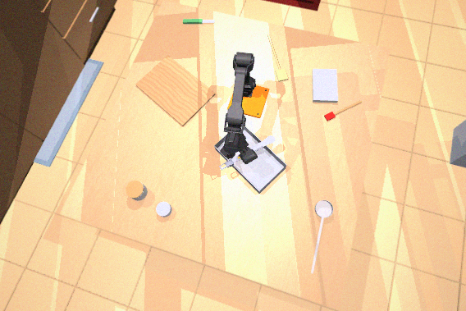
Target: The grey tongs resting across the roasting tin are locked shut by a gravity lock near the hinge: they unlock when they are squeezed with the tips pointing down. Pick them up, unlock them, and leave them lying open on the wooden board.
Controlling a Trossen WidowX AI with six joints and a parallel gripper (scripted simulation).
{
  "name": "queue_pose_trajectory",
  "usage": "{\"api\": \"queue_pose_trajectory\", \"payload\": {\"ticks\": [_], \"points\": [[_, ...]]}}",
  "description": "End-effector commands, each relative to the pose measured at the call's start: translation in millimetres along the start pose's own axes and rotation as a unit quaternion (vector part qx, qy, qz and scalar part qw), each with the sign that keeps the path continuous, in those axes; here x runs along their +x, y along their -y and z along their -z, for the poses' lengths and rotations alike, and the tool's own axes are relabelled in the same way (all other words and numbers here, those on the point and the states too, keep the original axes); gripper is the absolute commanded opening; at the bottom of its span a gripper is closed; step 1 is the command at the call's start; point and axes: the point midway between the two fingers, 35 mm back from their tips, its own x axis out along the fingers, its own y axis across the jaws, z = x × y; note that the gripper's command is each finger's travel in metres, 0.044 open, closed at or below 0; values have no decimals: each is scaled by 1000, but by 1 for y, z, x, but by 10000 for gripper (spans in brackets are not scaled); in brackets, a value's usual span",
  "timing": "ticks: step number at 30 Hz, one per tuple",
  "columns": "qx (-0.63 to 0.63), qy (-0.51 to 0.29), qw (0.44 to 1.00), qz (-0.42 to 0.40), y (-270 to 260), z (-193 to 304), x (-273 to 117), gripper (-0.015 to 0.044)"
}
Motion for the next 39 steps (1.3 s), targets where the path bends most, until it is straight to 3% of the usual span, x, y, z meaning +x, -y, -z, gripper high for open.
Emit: {"api": "queue_pose_trajectory", "payload": {"ticks": [1, 29, 39], "points": [[2, 1, 1000, 23, -2, -2, 1, -150], [-2, 2, 972, 235, 5, -2, -1, -150], [-3, 0, 971, 237, 7, -2, -2, -150]]}}
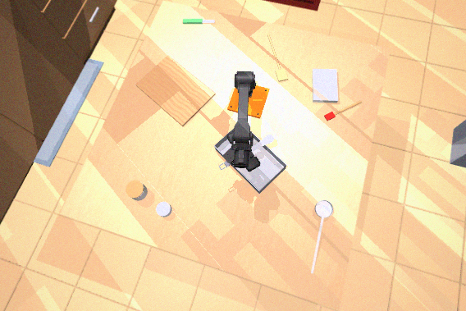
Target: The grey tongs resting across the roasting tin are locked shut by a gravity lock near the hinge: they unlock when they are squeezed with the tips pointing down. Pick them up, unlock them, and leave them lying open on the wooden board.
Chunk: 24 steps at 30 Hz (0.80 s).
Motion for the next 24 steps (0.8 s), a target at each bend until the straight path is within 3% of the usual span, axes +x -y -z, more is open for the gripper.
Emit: {"api": "queue_pose_trajectory", "payload": {"ticks": [1, 24], "points": [[3, 0, 1000, -1, 2, -3, -1, -150], [138, 10, 990, 4, 98, -105, -29, -150]]}}
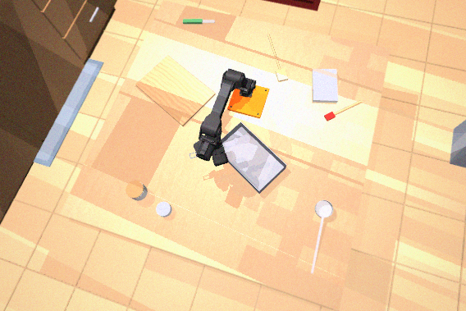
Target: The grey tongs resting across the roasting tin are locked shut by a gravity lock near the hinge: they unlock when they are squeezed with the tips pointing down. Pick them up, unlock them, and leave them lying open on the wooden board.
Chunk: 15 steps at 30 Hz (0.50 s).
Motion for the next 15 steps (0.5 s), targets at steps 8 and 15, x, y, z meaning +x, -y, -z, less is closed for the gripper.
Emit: {"api": "queue_pose_trajectory", "payload": {"ticks": [8, 15], "points": [[75, 5, 997, 3, 52, -58, -16, -150], [120, 6, 993, 4, 88, -85, -25, -150]]}}
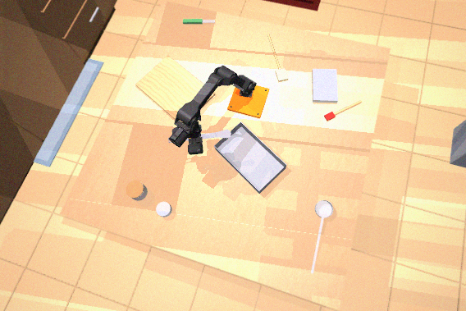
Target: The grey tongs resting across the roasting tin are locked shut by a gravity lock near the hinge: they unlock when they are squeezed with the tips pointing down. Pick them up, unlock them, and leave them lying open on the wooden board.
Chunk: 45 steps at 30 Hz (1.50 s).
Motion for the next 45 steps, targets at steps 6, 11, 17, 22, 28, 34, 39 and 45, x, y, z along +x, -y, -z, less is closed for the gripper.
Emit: {"api": "queue_pose_trajectory", "payload": {"ticks": [6, 11, 17, 22, 28, 34, 39, 45], "points": [[57, 2, 998, 3, 43, -43, -12, -150], [84, 2, 996, 5, 65, -60, -17, -150], [93, 3, 996, 5, 71, -65, -17, -150], [124, 4, 992, 5, 96, -80, -18, -150], [164, 7, 986, 8, 131, -99, -19, -150], [208, 10, 978, 8, 168, -113, -20, -150], [245, 11, 969, 10, 201, -122, -21, -150], [289, 12, 957, 12, 241, -130, -21, -150]]}}
